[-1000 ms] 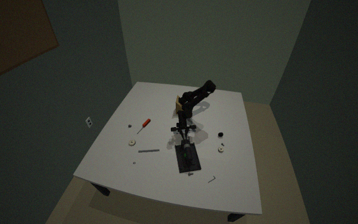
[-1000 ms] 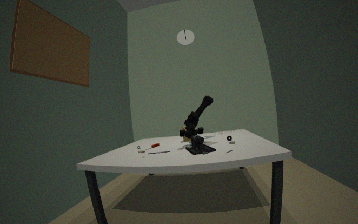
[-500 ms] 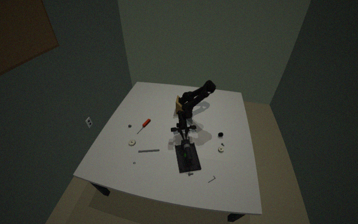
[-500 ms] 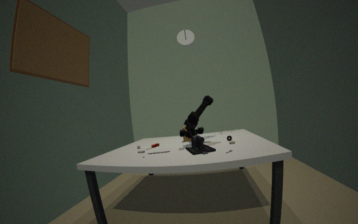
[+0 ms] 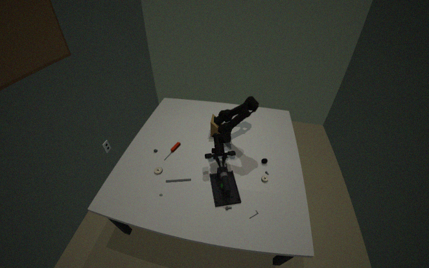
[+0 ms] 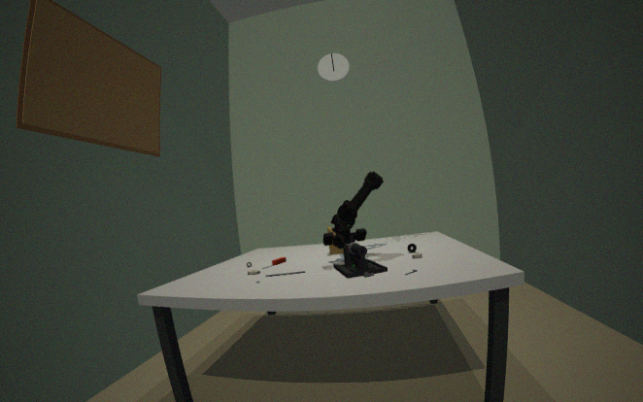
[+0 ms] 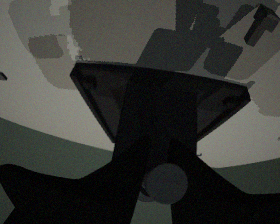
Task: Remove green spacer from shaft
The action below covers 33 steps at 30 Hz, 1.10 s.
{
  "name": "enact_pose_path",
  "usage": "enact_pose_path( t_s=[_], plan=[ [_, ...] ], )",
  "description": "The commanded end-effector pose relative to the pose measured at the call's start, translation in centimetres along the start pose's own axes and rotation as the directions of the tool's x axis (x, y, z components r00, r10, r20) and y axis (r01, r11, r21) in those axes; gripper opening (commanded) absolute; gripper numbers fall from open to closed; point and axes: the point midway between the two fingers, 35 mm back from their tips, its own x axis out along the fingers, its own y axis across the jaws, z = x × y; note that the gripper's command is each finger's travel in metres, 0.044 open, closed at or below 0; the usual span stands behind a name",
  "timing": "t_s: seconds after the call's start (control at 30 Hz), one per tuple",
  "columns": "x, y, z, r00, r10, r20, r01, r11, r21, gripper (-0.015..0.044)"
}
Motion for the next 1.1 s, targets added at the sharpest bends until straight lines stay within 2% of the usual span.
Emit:
enact_pose_path(
  t_s=[0.0,0.93,1.07],
  plan=[
    [0.2,-0.04,-0.25,1.0,-0.002,-0.002,0.002,1.0,0.0,0.0],
    [0.76,-0.07,-0.83,1.0,-0.002,-0.002,0.002,1.0,0.0,0.0],
    [0.5,0.02,-0.52,1.0,-0.001,0.002,0.001,1.0,0.002,0.0105]
  ],
)
